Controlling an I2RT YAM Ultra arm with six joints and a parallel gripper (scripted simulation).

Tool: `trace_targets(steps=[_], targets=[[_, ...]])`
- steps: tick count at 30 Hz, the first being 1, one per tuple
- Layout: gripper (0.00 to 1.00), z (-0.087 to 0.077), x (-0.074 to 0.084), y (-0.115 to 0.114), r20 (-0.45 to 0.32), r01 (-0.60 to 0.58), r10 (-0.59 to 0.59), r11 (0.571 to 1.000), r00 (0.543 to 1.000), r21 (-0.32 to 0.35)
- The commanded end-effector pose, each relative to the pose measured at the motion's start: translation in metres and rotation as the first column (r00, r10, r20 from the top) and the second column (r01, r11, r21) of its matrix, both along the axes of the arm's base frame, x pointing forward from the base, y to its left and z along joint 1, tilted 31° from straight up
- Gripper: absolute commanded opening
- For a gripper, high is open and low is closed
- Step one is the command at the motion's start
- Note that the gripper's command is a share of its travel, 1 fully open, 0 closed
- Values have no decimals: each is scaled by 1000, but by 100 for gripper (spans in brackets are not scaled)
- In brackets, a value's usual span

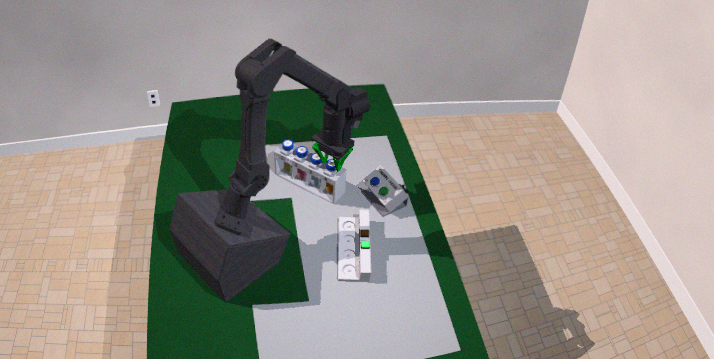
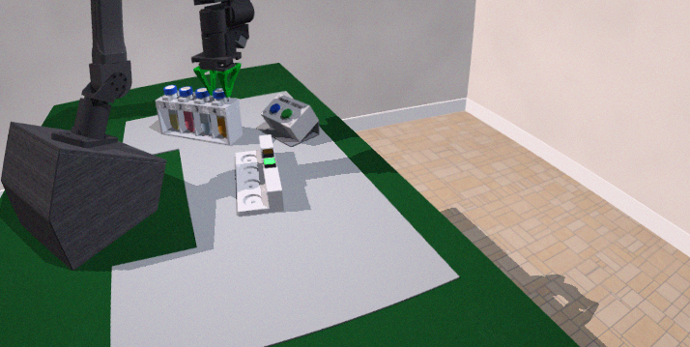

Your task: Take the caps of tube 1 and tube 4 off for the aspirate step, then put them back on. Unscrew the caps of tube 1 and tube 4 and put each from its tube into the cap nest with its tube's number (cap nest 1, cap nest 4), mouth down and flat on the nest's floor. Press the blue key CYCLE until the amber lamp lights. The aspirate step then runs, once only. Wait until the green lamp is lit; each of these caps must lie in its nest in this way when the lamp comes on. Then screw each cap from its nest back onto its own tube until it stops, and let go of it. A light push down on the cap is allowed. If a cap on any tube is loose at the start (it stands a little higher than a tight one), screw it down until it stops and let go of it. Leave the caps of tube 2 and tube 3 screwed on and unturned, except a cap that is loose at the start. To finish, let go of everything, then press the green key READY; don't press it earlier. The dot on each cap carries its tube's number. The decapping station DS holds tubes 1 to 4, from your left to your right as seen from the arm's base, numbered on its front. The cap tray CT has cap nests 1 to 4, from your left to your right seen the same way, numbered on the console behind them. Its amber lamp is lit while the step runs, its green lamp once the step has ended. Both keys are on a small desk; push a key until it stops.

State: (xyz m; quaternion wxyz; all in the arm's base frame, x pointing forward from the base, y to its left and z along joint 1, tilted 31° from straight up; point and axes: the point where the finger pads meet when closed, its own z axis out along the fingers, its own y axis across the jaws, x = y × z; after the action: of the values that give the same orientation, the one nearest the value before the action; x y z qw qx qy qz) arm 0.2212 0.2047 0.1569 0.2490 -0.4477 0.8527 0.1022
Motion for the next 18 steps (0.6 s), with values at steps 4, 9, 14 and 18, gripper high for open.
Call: trace_targets(steps=[4, 9, 14, 18], targets=[[49, 4, 0, 0, 61, -116, 118, 992, 991, -43], [0, 4, 0, 0, 61, -116, 118, 992, 991, -43], [0, 4, 0, 0, 61, -116, 118, 992, 991, -43], [0, 4, 0, 0, 61, -116, 118, 992, 991, -43]])
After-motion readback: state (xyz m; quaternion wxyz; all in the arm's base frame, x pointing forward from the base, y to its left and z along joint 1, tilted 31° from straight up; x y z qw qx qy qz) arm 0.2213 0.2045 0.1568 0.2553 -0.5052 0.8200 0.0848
